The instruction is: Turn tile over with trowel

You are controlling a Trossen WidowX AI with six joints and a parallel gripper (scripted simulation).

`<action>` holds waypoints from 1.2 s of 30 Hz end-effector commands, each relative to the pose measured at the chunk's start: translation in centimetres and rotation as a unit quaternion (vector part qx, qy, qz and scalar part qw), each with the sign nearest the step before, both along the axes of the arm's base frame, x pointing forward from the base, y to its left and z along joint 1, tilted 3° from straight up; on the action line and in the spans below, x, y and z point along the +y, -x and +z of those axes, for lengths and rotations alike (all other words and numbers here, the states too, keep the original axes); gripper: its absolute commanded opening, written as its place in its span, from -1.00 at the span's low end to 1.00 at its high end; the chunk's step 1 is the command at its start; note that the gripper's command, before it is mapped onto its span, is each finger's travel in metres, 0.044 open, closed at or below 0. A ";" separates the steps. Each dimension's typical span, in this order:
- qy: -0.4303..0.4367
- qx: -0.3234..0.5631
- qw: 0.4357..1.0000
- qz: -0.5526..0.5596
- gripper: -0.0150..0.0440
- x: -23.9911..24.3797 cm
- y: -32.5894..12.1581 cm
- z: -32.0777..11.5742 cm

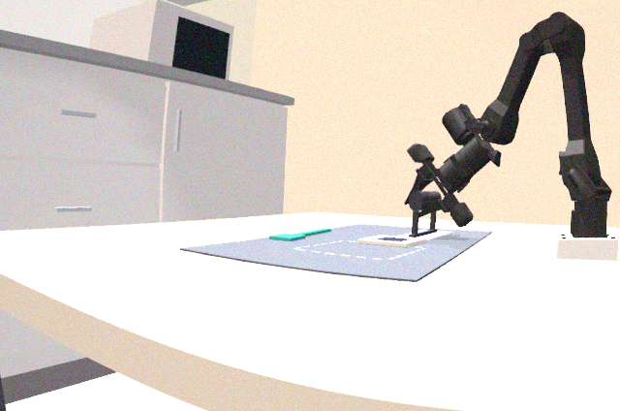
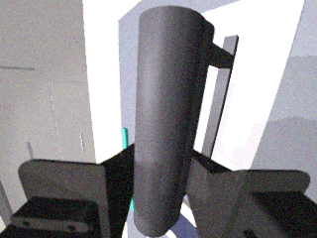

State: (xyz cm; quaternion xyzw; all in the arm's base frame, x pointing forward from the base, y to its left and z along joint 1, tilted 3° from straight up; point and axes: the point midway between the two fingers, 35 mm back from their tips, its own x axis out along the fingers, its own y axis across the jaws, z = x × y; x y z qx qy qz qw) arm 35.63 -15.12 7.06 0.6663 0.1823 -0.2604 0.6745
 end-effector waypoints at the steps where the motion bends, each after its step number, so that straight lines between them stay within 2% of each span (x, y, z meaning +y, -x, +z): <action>1: 0.002 0.000 1.000 -0.003 -0.35 -0.1 0.0 0.0; 5: 0.002 0.000 1.000 -0.003 -0.49 -0.1 0.0 0.1; 20: 0.000 0.000 1.000 0.000 -0.49 0.3 0.3 6.0; 36: 0.000 0.000 1.000 0.000 -0.49 0.3 0.3 6.0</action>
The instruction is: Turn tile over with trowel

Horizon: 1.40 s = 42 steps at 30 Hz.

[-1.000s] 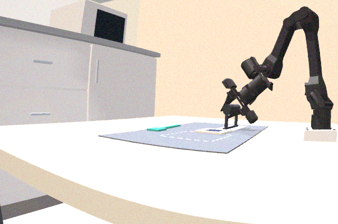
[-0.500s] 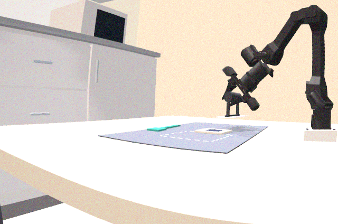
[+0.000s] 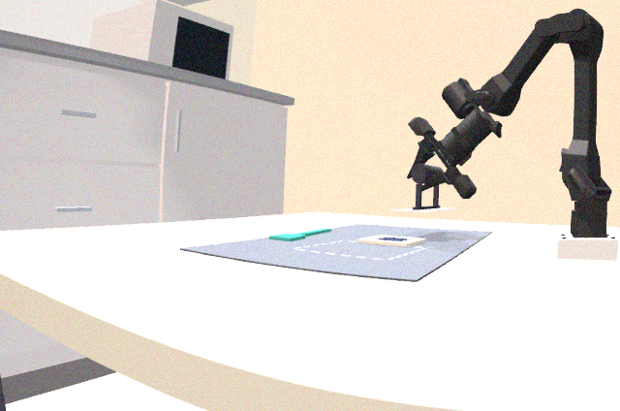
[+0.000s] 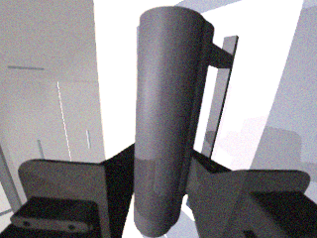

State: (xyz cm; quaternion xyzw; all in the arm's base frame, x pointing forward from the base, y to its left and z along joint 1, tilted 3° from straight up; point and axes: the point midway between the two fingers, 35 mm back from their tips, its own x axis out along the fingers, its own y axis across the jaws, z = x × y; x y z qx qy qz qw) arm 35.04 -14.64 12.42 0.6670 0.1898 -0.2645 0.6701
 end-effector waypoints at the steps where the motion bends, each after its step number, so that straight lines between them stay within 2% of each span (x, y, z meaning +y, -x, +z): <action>1: 0.005 -0.009 1.000 -0.001 -0.49 -0.2 -0.3 0.7; 11: 0.055 -0.003 0.998 -0.016 -0.49 0.3 -0.3 -0.5; 42: 0.055 -0.003 0.998 -0.016 -0.49 -0.1 -0.2 -4.6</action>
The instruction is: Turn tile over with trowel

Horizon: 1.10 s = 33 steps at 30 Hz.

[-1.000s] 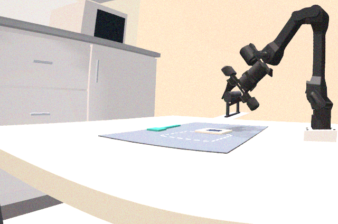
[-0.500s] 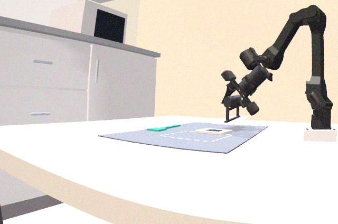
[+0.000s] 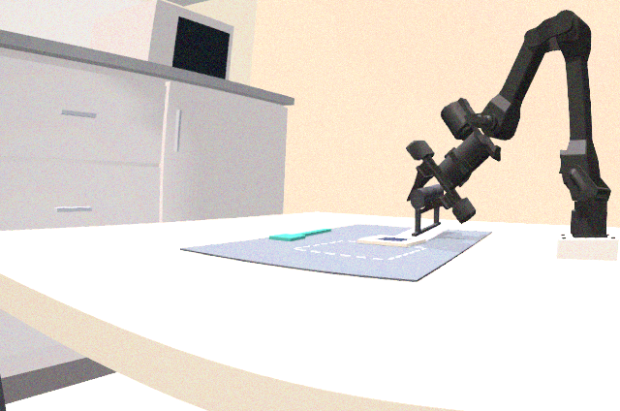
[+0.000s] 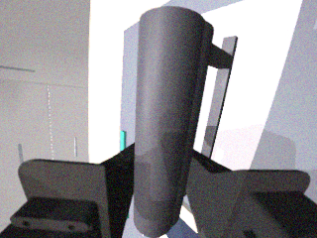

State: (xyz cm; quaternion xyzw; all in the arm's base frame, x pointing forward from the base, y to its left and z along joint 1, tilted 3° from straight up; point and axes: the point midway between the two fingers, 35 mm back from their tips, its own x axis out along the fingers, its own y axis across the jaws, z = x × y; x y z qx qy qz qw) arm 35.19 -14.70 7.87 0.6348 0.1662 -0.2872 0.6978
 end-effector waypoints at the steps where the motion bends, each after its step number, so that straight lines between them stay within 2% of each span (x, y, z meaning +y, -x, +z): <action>1: 0.005 -0.005 1.000 0.002 -0.49 -0.1 -0.1 0.0; 33: 0.002 -0.006 1.000 0.002 -0.49 4.7 -0.7 -0.3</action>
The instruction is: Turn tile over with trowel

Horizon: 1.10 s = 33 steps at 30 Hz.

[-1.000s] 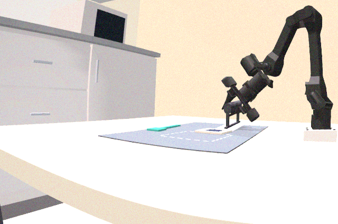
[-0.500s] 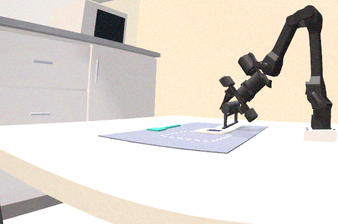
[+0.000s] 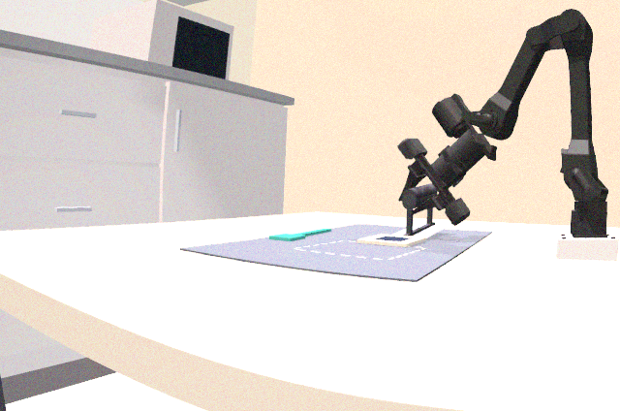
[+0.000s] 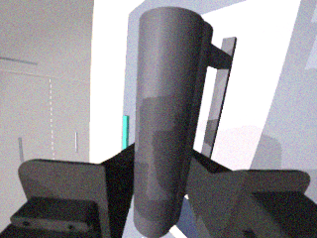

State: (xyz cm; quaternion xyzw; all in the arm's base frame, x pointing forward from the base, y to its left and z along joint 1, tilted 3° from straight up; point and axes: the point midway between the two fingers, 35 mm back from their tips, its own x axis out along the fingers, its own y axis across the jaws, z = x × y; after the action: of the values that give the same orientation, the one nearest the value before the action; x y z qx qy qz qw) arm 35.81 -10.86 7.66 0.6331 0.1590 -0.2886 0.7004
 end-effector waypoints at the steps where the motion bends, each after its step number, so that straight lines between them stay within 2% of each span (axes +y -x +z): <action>1: -0.003 -0.002 1.000 0.006 -0.49 0.8 -0.1 0.0; 9: -0.050 -0.008 0.999 0.009 -0.49 0.4 0.0 1.0; 33: -0.056 -0.009 0.998 0.010 -0.49 4.7 -0.3 4.8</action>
State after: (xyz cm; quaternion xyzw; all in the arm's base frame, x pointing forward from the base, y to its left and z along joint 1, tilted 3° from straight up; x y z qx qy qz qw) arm 35.57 -6.79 11.11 0.6694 0.1855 -0.2779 0.6635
